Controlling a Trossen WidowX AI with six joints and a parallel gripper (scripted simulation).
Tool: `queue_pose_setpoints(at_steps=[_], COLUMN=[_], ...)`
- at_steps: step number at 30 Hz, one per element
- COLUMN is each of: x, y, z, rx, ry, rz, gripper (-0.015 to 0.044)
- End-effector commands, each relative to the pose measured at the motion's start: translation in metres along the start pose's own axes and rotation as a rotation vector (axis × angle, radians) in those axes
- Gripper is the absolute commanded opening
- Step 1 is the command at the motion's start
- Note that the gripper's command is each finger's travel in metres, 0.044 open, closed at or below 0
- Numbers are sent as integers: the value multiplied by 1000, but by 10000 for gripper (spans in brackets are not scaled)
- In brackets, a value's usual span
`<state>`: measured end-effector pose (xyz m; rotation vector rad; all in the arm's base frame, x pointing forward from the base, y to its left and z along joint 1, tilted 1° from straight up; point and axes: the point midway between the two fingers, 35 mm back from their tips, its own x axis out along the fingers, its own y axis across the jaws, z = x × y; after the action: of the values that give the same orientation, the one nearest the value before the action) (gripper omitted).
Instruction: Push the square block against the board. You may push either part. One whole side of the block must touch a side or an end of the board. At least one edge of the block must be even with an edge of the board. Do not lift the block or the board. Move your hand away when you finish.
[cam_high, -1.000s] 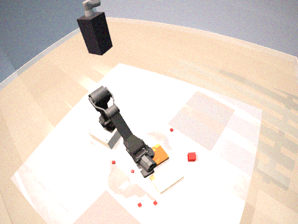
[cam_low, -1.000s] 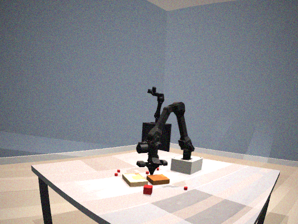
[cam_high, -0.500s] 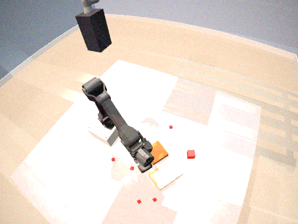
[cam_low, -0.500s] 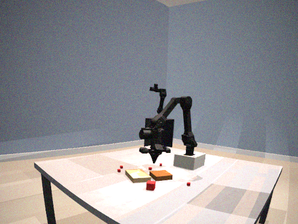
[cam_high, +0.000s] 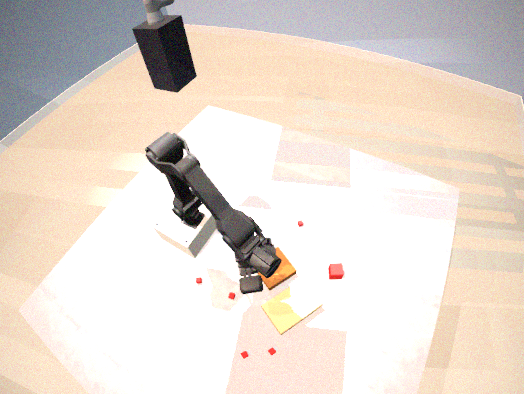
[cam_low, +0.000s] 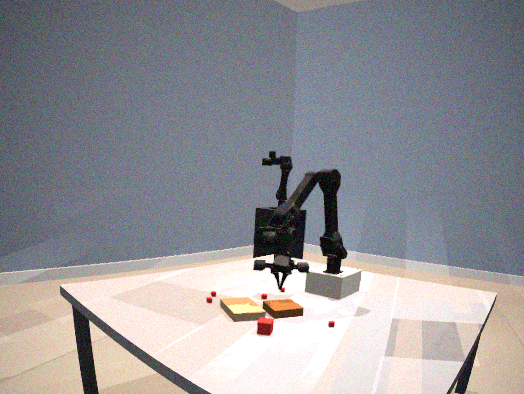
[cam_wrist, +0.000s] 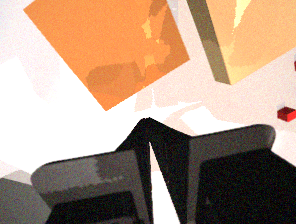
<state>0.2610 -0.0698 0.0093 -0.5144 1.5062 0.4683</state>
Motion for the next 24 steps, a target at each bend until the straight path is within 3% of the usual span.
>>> queue_pose_setpoints(at_steps=[1,24], x=[-1,-1], y=[10,70], z=[7,36], rx=[131,932], ry=[-4,-4], rz=[1,8], gripper=[0,0])
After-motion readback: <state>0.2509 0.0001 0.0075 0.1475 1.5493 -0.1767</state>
